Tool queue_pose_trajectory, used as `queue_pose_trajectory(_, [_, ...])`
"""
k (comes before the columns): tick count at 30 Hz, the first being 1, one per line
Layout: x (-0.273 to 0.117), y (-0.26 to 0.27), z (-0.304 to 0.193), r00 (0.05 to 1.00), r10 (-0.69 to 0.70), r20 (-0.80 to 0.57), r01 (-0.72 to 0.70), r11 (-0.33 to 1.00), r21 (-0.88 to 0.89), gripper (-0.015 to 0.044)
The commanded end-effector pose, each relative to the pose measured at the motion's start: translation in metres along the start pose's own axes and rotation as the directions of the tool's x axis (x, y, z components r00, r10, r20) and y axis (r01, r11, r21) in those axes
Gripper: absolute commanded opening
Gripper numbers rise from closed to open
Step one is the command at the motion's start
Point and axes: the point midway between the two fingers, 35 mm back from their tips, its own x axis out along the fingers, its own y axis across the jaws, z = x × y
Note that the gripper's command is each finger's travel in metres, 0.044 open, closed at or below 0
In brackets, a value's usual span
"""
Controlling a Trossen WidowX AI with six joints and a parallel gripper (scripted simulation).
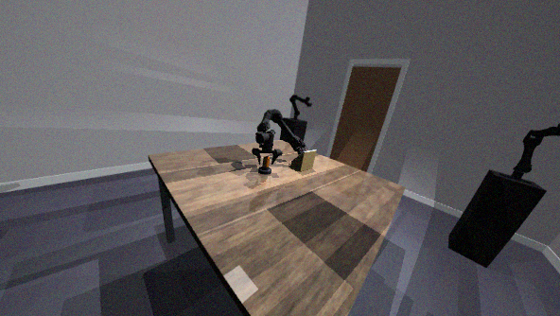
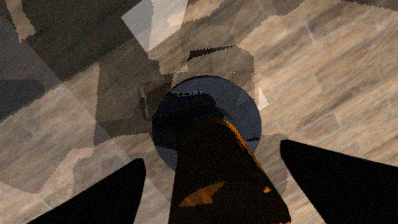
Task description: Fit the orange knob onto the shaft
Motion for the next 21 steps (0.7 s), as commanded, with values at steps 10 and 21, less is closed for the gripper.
queue_pose_trajectory(10, [-0.039,0.003,-0.004,1.000,-0.002,-0.007,0.002,1.000,-0.001,0.0440])
queue_pose_trajectory(21, [-0.096,0.003,-0.003,1.000,-0.003,-0.003,0.003,1.000,-0.001,0.0440])
